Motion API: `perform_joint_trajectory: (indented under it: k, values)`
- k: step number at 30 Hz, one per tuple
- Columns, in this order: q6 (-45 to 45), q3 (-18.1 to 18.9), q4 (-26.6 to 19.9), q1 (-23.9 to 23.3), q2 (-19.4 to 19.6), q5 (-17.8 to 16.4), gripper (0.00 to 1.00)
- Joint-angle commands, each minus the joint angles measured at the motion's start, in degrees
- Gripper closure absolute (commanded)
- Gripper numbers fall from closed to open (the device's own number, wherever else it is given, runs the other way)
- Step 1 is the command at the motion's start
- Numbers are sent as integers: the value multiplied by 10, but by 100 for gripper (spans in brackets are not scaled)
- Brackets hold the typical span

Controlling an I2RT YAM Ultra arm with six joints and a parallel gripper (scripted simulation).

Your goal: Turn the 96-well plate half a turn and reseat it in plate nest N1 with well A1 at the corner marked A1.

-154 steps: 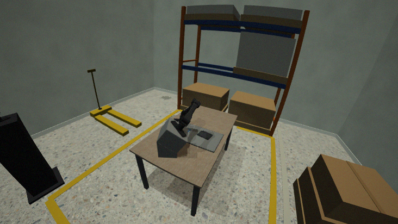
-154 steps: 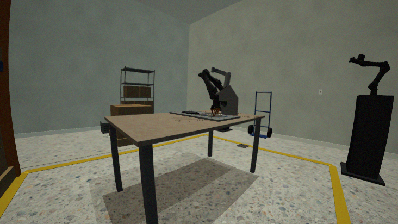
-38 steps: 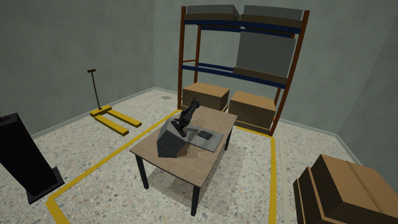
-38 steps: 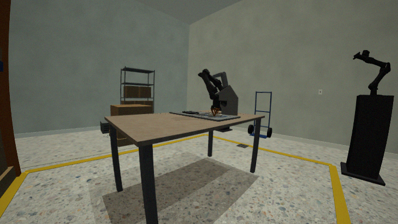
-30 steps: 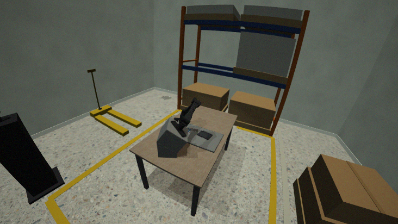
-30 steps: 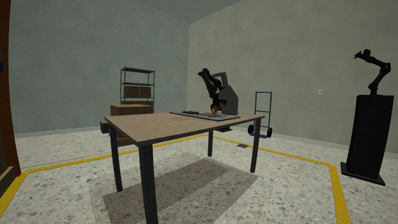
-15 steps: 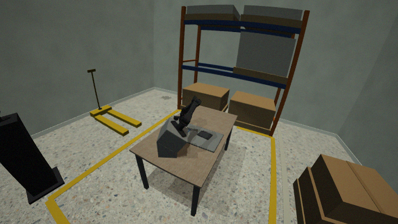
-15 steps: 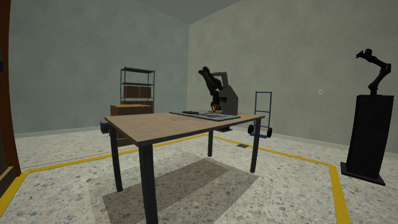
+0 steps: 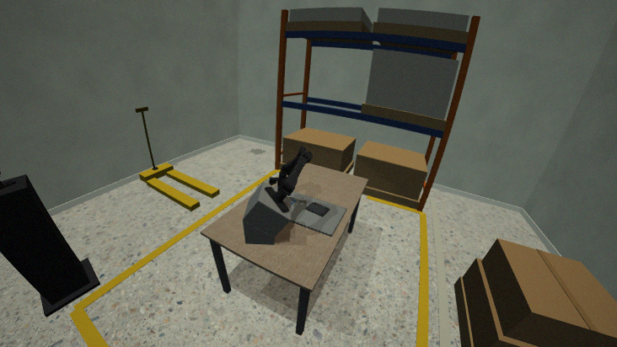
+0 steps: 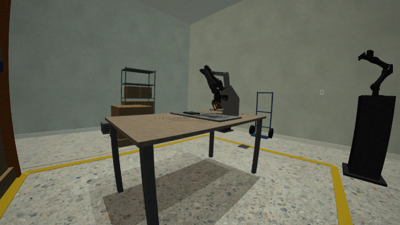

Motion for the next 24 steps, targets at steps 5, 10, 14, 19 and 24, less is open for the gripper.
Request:
perform_joint_trajectory:
  k: [5, 10, 14, 19, 24]
  values:
    - [14, 0, -24, 19, -19, -1, 100]
    - [23, -1, -39, 26, -30, -1, 100]
    - [23, -1, -40, 27, -31, -1, 100]
    - [23, -1, -40, 27, -31, -1, 100]
    - [23, -1, -40, 27, -31, -1, 100]
